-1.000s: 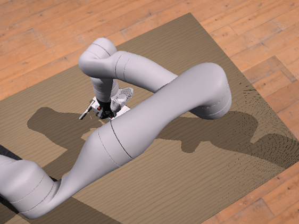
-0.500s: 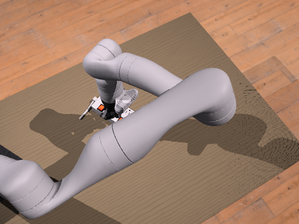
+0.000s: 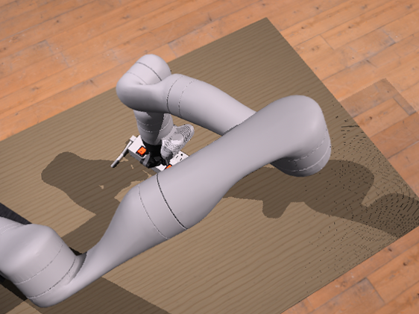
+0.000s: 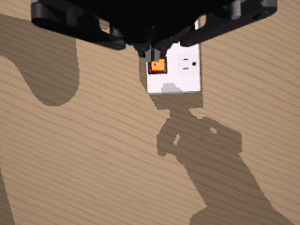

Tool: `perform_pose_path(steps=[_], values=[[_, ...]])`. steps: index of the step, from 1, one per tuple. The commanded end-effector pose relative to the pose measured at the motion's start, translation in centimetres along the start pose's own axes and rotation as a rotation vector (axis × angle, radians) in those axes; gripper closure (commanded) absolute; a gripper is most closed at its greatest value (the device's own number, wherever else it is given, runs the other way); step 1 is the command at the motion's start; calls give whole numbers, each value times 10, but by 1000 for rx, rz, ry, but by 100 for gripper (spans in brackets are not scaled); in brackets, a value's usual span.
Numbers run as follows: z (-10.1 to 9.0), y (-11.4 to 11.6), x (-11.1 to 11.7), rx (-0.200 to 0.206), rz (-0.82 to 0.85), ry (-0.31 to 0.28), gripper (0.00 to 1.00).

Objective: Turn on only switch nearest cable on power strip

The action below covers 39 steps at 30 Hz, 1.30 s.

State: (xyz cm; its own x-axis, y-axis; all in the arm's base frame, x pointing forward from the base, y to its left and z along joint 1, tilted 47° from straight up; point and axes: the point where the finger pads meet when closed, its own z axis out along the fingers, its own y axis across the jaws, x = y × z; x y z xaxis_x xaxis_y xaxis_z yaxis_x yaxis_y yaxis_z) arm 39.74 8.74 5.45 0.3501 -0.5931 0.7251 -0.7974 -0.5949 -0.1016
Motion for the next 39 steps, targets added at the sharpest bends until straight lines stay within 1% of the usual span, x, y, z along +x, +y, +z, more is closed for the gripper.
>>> perform_pose_path(steps=[1, 19, 29, 39], values=[[-1, 0, 0, 2, 0, 0, 100], [3, -1, 0, 2, 0, 0, 100], [10, -1, 0, 1, 0, 0, 100], [23, -1, 0, 1, 0, 0, 100]])
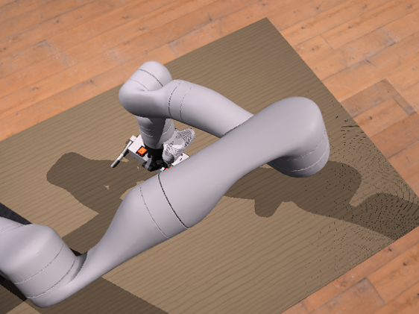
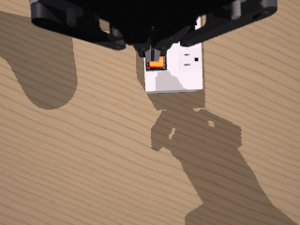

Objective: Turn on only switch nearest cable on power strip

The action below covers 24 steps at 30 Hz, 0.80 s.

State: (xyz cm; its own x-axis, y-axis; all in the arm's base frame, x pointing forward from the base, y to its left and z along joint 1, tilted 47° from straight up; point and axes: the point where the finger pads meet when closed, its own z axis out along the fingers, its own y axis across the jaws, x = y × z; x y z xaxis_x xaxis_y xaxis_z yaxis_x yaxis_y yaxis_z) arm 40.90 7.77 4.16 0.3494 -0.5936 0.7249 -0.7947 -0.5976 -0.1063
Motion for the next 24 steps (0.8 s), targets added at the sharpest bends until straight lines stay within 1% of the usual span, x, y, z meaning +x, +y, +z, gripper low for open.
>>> perform_pose_path(steps=[1, 16, 24], values=[[4, 2, -1, -5, -1, 0, 100], [19, 2, 0, -5, -1, 0, 100], [22, 1, 0, -5, -1, 0, 100]])
